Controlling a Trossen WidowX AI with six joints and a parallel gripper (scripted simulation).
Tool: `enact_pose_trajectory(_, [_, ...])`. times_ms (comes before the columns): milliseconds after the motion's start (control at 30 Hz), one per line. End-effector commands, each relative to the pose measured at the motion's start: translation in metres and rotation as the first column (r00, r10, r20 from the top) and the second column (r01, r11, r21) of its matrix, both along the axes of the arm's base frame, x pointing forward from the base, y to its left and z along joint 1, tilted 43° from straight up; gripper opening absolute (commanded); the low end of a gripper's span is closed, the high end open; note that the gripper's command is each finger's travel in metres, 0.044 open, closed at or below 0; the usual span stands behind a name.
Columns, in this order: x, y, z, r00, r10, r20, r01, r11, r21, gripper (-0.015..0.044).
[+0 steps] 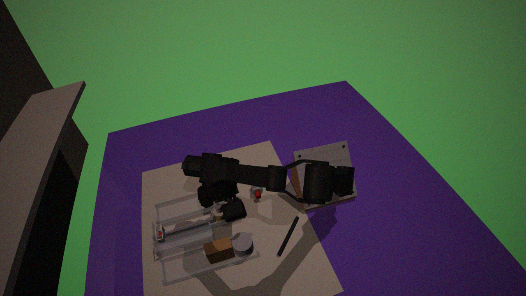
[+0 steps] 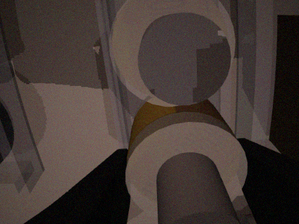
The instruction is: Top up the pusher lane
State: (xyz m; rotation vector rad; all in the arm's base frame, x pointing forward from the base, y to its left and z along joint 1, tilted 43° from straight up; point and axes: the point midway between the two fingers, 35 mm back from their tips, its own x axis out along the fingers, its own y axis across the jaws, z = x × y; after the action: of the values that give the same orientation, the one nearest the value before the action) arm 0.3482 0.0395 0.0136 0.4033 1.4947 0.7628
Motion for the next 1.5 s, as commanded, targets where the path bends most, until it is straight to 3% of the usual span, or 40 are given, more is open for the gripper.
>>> enact_pose_trajectory(0, [0.0040, 0.0036, 0.0005, 1.000, -0.002, 0.017, 0.002, 1.000, 0.009, 0.0000])
enact_pose_trajectory(1467, [0.0007, 0.0130, -0.0071, 1.000, -0.002, 0.017, 0.002, 1.000, 0.010, 0.0000])
